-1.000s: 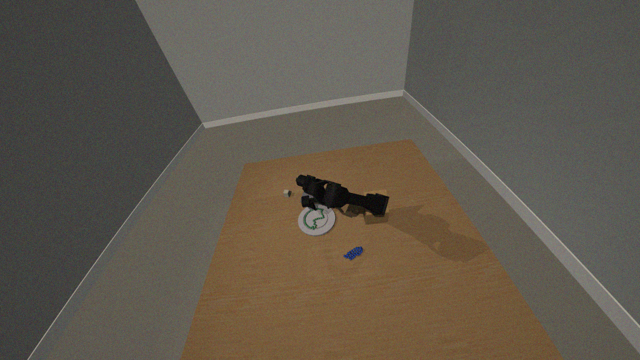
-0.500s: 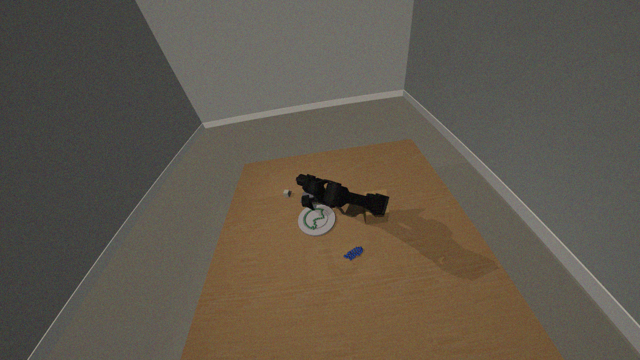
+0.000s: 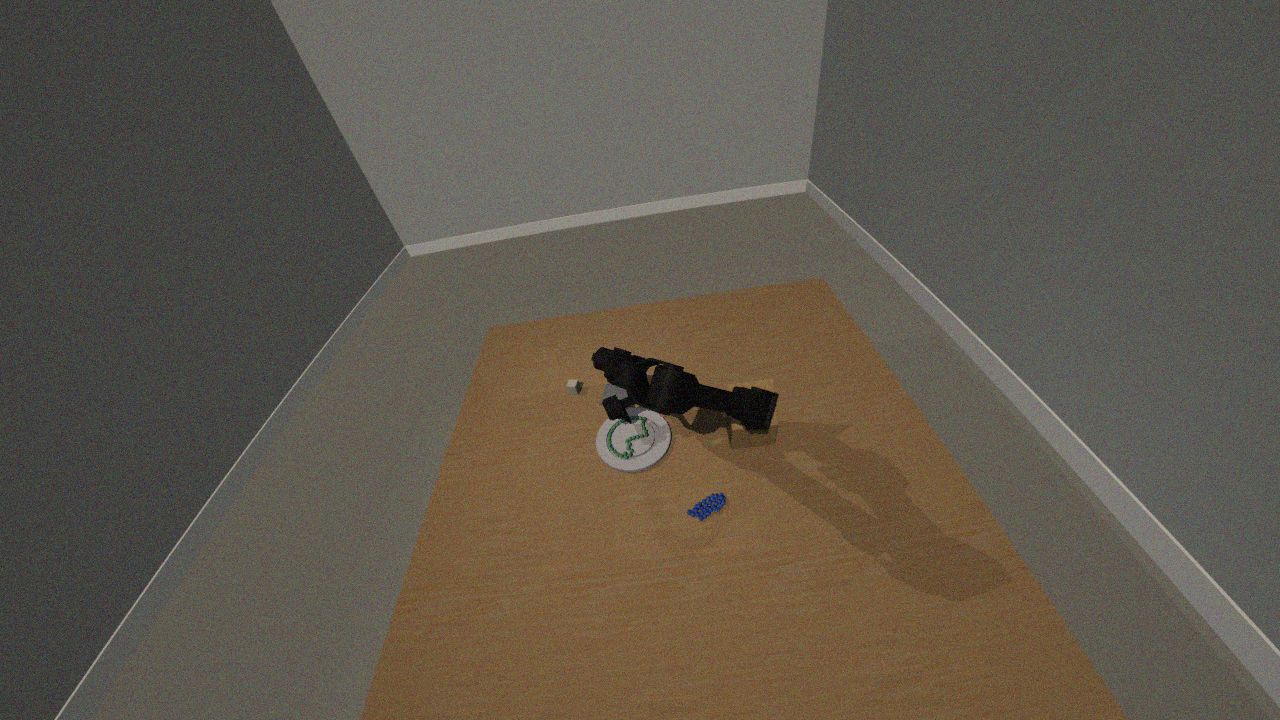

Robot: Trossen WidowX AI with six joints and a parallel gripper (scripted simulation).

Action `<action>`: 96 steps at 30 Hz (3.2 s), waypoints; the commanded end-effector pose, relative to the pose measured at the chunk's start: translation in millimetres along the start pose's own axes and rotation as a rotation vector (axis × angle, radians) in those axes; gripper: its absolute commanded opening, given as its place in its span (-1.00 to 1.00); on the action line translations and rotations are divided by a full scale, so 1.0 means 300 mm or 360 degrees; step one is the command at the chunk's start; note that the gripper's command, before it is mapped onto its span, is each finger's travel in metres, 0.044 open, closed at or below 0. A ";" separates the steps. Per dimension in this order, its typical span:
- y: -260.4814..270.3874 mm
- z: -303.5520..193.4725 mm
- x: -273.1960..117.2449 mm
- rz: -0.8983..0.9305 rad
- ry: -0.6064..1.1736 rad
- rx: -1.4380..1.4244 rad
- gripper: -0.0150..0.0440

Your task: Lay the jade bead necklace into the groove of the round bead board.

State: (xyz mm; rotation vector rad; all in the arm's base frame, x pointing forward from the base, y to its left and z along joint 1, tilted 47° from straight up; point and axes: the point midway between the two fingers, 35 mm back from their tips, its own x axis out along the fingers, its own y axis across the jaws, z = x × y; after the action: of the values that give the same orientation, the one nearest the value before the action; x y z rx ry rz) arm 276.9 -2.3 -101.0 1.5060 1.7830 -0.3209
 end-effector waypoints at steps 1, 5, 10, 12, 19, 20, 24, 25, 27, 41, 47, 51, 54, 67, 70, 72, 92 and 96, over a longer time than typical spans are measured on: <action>0.008 -0.003 -0.022 -0.0002 -0.0012 -0.0647 0.20; 0.011 -0.007 -0.037 -0.0004 -0.0012 -0.1260 -0.08; 0.014 -0.012 -0.055 -0.0008 -0.0011 -0.2026 -0.08; 0.015 -0.014 -0.062 -0.0009 -0.0010 -0.2329 -0.08; 0.017 -0.019 -0.078 -0.0012 -0.0009 -0.2966 -0.08; 0.018 -0.019 -0.080 -0.0012 -0.0008 -0.3056 -0.08; 0.019 -0.022 -0.090 -0.0013 -0.0007 -0.3419 -0.08; 0.019 -0.023 -0.092 -0.0014 -0.0007 -0.3509 -0.08; 0.020 -0.024 -0.096 -0.0014 -0.0006 -0.3691 -0.08; 0.021 -0.026 -0.103 -0.0016 -0.0004 -0.4091 -0.08; 0.021 -0.026 -0.103 -0.0016 -0.0004 -0.4091 -0.08; 0.021 -0.026 -0.089 -0.0016 -0.0004 -0.4091 -0.08; 0.021 -0.026 -0.054 -0.0014 -0.0005 -0.4091 -0.08; 0.023 -0.023 -0.031 -0.0019 -0.0006 -0.4091 -0.08; 0.023 -0.024 -0.014 -0.0017 -0.0006 -0.4091 -0.08; 0.022 -0.025 -0.003 -0.0016 -0.0006 -0.4091 -0.08; 0.025 -0.028 0.024 -0.0022 -0.0005 -0.4105 -0.49; 0.025 -0.028 0.024 -0.0022 -0.0005 -0.4105 -0.49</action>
State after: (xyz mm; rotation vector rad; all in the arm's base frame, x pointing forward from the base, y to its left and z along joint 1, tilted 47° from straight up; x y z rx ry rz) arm 280.2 10.4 -98.5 -0.4662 0.7152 1.4273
